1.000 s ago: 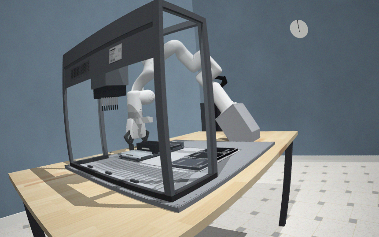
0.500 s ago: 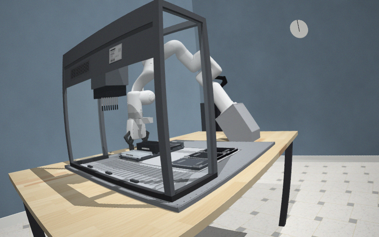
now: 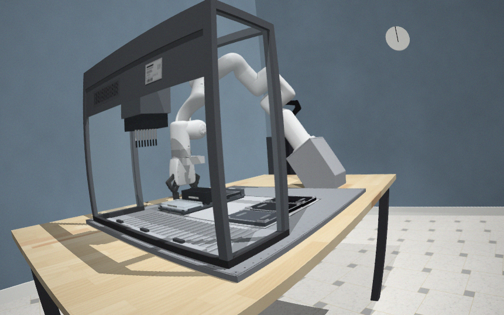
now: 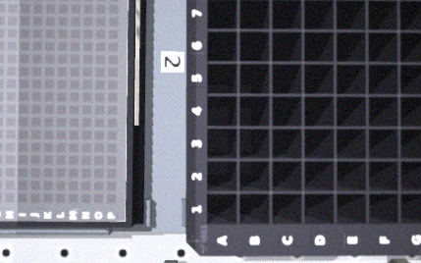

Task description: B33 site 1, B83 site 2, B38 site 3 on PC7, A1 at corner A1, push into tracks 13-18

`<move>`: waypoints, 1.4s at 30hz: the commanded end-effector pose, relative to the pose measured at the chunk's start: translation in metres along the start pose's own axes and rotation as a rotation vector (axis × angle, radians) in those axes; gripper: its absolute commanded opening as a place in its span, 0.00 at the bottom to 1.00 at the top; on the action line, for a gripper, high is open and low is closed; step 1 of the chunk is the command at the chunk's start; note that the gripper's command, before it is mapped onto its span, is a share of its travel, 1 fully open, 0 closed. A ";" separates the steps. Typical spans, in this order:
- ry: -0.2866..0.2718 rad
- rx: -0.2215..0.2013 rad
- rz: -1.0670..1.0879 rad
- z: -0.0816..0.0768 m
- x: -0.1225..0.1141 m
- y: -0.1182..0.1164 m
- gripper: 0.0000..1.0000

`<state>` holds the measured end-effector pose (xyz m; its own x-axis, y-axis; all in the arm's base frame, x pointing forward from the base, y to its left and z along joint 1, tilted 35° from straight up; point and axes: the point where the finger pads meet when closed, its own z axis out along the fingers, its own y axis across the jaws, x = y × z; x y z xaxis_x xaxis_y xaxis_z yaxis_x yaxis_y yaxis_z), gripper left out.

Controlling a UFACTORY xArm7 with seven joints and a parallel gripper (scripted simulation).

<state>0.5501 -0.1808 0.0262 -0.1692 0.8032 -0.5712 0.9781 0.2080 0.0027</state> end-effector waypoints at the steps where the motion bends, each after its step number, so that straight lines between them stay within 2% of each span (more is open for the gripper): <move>1: 0.000 -0.004 0.000 -0.001 0.001 0.002 1.00; 42: 0.000 -0.004 0.000 -0.001 0.019 0.002 1.00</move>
<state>0.5471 -0.1668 0.0162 -0.1684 0.8030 -0.5717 0.9783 0.2073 0.0031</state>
